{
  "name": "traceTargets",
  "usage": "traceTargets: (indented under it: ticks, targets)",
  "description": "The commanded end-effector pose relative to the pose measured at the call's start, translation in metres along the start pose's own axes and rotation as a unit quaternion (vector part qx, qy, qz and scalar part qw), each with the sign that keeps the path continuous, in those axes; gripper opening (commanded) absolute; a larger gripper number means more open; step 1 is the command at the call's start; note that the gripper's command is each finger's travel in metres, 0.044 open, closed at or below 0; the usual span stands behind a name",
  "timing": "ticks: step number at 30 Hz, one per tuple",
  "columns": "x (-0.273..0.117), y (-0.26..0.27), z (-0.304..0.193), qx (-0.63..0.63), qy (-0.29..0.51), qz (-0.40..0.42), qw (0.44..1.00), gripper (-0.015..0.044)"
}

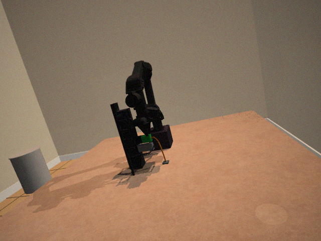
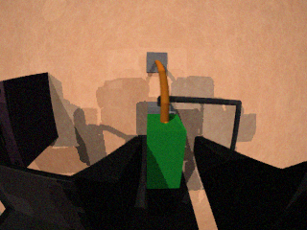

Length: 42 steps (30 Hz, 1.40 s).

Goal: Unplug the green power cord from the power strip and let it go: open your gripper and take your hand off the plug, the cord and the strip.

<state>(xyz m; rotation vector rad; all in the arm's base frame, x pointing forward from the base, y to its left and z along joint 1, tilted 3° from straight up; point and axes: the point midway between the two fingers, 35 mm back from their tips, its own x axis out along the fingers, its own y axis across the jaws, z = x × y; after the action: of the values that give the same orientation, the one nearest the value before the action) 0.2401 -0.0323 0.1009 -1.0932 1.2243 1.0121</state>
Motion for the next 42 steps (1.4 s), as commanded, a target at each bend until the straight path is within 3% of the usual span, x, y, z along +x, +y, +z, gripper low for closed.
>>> traceTargets:
  ticks: [1, 15, 19, 27, 42]
  targets:
    - [0.0, 0.001, -0.005, -0.002, -0.001, 0.001, 1.0, 0.016]
    - [0.012, 0.001, -0.005, -0.002, -0.001, 0.001, 1.0, 0.016]
    - [0.01, 0.001, -0.005, 0.0, 0.0, 0.001, 1.0, 0.0055]
    - [0.01, 0.001, -0.005, 0.0, 0.0, 0.001, 1.0, 0.0002]
    - [0.01, -0.001, 0.015, -0.001, -0.001, 0.001, 1.0, 0.0]
